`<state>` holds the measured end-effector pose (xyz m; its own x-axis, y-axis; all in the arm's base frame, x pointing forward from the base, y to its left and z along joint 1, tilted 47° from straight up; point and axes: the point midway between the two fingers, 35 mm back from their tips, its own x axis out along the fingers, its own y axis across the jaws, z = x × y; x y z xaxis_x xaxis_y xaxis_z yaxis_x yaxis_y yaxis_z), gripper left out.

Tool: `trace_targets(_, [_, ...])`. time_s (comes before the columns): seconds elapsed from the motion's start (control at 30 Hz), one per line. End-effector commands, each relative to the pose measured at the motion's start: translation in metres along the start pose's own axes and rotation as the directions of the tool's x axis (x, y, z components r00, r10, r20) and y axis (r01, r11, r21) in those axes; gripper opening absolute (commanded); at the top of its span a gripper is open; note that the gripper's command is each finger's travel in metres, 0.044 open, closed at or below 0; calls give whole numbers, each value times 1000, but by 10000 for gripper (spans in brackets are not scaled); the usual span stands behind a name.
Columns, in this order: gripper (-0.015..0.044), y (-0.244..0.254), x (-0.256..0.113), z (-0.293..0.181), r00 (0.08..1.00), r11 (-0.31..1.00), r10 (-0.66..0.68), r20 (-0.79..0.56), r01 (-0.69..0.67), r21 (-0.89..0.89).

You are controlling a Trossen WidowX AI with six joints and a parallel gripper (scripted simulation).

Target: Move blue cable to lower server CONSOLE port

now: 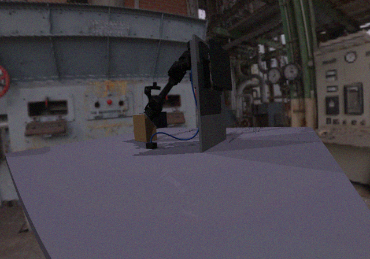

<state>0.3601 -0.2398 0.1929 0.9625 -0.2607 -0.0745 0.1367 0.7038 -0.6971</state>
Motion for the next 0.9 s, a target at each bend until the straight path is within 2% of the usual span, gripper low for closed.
trace_targets(0.0, [139,1,0,0,1000,1000,2,1,-2,0])
trace_targets(0.7, [0,1,0,0,1000,1000,2,1,-2,0])
trace_targets(0.87, [0,1,1,0,1000,1000,3,0,-3,3])
